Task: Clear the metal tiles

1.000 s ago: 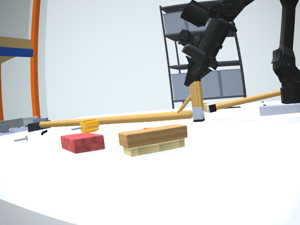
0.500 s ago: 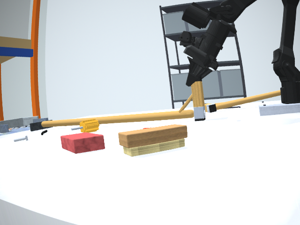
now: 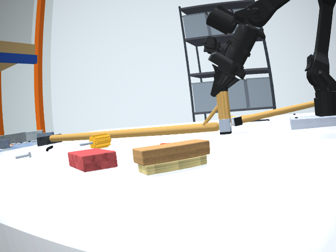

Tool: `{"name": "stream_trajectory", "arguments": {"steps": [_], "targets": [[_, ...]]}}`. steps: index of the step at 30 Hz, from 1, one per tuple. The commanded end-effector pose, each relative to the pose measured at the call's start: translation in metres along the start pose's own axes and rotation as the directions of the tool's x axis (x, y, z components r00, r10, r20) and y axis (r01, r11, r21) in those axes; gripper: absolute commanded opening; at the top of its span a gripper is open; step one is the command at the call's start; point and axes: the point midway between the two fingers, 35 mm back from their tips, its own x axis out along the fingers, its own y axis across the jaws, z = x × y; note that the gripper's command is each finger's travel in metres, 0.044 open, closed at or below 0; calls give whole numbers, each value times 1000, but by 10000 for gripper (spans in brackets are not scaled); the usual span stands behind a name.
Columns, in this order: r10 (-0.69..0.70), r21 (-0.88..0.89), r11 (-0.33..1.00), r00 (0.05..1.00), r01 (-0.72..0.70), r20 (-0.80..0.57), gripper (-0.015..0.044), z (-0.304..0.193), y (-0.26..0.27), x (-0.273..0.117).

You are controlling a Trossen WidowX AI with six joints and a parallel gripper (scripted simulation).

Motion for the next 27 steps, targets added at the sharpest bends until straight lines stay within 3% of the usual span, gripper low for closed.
{"name": "stream_trajectory", "arguments": {"steps": [1, 27], "targets": [[-7, 3, 1000, 1000, 7, 4, 0, 0, -8, -1], [-6, -3, 1000, 1000, 6, 13, 0, -4, -42, -6]]}}
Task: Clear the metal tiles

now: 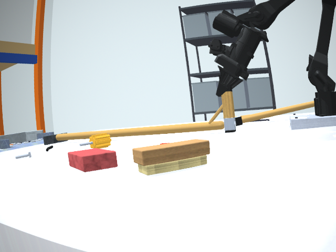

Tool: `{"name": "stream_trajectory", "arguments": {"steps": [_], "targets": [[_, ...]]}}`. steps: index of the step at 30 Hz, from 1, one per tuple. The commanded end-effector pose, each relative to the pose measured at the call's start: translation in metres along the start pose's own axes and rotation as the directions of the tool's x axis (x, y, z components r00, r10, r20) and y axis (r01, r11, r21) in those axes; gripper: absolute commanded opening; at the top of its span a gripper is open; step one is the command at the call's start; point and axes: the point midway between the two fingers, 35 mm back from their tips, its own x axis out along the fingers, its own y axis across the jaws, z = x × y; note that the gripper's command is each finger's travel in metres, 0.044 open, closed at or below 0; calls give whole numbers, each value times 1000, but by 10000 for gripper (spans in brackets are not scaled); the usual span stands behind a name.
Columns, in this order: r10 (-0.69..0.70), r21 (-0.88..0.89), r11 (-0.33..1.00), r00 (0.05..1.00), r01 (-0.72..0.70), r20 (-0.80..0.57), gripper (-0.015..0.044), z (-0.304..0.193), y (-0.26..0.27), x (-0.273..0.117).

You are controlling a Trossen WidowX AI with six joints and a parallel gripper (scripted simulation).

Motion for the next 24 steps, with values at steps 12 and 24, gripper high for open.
{"name": "stream_trajectory", "arguments": {"steps": [12, 24], "targets": [[-5, -1, 1000, 1000, 5, 14, 0, -1, -16, -4], [-8, 1, 1000, 1000, 8, 14, 0, 9, -18, 0]]}}
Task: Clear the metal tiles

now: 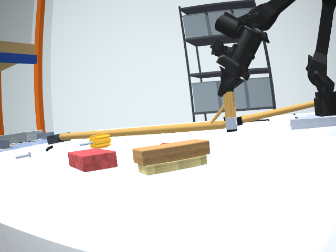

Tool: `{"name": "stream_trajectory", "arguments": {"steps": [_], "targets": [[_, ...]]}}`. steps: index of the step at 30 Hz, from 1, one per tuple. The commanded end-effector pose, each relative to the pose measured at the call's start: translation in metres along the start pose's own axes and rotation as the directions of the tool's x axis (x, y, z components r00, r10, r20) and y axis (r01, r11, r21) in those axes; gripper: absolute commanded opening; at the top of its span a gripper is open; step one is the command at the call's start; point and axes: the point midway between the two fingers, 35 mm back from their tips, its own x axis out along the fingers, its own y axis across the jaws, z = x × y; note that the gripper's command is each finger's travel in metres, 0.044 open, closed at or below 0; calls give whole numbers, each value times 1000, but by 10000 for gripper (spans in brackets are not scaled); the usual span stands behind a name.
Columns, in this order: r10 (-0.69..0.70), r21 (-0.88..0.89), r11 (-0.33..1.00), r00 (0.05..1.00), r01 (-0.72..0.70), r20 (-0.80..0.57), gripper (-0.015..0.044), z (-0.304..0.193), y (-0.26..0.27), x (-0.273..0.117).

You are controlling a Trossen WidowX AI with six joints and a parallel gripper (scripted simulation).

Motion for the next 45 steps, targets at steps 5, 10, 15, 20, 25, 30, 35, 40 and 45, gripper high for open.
{"name": "stream_trajectory", "arguments": {"steps": [5, 10, 15, 20, 25, 30, 35, 40, 45], "targets": [[-4, 0, 1000, 1000, 4, 14, 0, 17, -3, 4], [-5, 1, 1000, 1000, 5, 14, 0, 23, -4, 8], [-7, 2, 1000, 1000, 7, 14, 0, 30, -6, 12], [-8, 3, 1000, 1000, 8, 15, 0, 37, -7, 16], [-10, 4, 1000, 1000, 10, 15, 0, 43, -8, 20], [-12, 6, 1000, 1000, 11, 15, 0, 50, -10, 24], [-13, 7, 1000, 1000, 13, 16, 0, 56, -11, 29], [-15, 8, 1000, 1000, 14, 16, 0, 62, -11, 34], [-16, 9, 1000, 1000, 16, 16, 0, 68, -12, 39]]}}
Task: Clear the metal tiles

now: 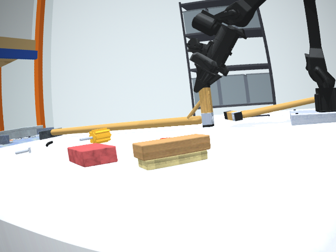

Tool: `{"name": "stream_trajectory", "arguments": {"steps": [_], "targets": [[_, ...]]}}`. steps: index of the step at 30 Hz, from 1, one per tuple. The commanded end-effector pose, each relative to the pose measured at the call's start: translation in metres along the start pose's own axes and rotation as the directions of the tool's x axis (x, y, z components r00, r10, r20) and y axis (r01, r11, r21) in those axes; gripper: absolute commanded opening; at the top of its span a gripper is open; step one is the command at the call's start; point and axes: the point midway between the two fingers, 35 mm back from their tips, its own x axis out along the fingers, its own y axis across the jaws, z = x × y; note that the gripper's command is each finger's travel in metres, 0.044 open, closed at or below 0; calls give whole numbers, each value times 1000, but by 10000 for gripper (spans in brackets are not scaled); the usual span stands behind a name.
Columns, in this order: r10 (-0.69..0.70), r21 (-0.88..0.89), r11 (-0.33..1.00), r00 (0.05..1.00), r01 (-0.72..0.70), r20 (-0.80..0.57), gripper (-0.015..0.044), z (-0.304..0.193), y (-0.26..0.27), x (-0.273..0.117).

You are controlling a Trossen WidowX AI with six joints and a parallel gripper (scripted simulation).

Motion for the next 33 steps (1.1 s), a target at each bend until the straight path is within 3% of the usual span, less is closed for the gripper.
{"name": "stream_trajectory", "arguments": {"steps": [1, 33], "targets": [[-7, 4, 1000, 1000, 7, 20, 0, 12, -1, 3], [-12, 9, 1000, 1000, 12, 22, 0, 48, -1, 33]]}}
